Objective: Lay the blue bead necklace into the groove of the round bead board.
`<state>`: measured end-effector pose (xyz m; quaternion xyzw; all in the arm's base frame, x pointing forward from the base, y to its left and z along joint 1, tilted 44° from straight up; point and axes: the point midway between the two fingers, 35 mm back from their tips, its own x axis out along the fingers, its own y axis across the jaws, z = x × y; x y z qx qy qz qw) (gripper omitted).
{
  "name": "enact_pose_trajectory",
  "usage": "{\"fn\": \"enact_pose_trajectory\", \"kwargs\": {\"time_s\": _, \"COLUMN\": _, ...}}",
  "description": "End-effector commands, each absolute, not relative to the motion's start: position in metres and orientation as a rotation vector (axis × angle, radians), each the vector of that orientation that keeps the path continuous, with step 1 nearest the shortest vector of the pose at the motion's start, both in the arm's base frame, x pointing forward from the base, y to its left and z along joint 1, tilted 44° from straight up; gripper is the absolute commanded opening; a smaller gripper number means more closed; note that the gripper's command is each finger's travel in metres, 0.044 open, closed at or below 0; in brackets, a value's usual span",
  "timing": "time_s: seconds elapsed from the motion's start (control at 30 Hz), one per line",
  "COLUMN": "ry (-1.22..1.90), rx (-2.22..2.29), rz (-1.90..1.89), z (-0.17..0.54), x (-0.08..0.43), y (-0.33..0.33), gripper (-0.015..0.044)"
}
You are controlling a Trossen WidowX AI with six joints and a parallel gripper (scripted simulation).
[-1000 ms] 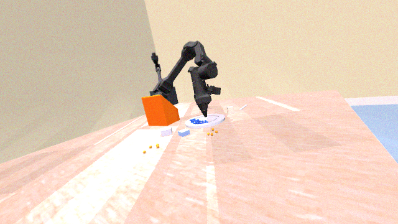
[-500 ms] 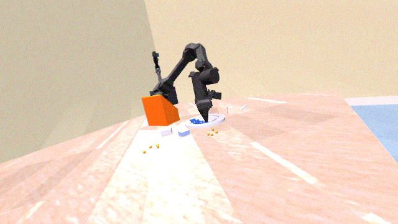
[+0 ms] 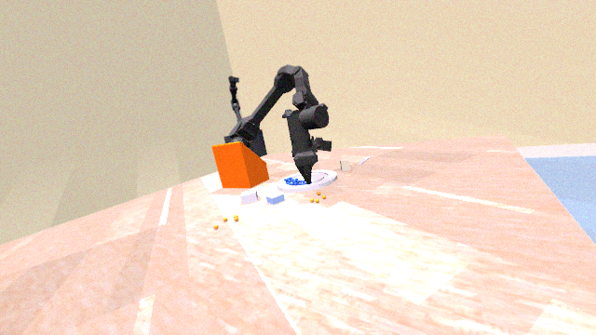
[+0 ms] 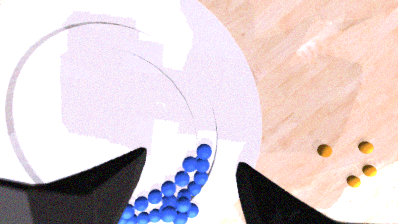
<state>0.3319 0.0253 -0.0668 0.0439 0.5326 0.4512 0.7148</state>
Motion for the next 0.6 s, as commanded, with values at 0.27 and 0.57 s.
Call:
{"fn": "enact_pose_trajectory", "kwargs": {"time_s": 0.27, "ry": 1.179, "rx": 0.097, "rz": 1.000, "z": -0.0666, "x": 0.3320, "y": 0.0252, "gripper": 0.0000}}
{"fn": "enact_pose_trajectory", "kwargs": {"time_s": 0.57, "ry": 1.179, "rx": 0.097, "rz": 1.000, "z": -0.0666, "x": 0.3320, "y": 0.0252, "gripper": 0.0000}}
